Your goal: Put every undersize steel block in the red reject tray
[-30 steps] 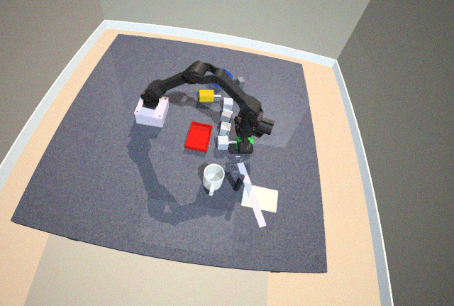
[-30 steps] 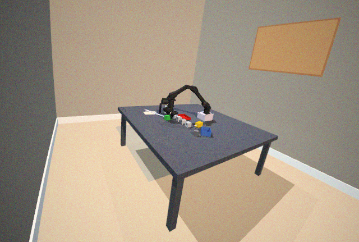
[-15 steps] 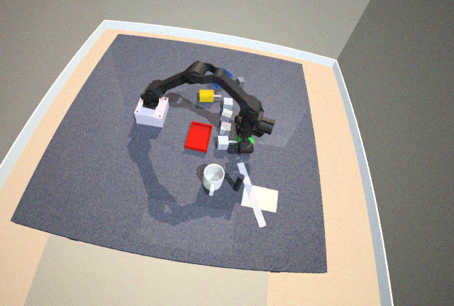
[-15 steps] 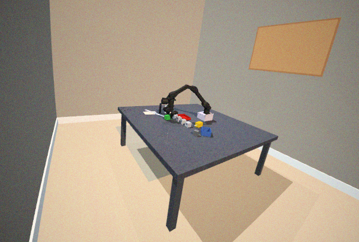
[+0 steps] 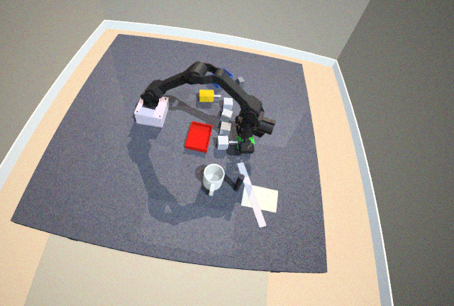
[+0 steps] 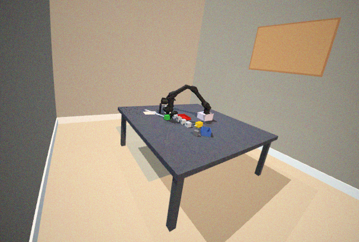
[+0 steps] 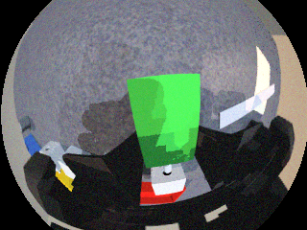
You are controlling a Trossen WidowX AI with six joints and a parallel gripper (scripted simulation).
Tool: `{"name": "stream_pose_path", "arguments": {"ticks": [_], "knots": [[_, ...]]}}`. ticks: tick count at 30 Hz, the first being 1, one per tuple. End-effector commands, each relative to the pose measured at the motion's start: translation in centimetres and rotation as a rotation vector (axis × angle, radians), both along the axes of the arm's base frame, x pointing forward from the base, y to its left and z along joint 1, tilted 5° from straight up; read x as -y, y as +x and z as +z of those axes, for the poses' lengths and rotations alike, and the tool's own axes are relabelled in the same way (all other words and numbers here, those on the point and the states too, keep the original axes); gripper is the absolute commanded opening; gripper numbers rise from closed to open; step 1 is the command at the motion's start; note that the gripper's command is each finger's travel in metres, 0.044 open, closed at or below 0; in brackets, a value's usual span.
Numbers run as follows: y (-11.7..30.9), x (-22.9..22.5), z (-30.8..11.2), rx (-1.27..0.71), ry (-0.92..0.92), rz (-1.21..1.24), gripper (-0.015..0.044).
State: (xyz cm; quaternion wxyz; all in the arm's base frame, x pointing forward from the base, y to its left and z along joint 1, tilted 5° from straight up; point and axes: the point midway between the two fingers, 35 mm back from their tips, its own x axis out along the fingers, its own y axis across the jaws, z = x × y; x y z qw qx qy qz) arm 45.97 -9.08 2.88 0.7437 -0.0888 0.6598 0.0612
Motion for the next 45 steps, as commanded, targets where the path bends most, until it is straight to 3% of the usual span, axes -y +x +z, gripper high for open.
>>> {"name": "stream_pose_path", "arguments": {"ticks": [1,45], "knots": [[0.10,-0.05,-0.02,0.010,0.002,0.003,0.0000],[0.13,0.04,0.12,0.010,0.002,0.003,0.0000]]}}
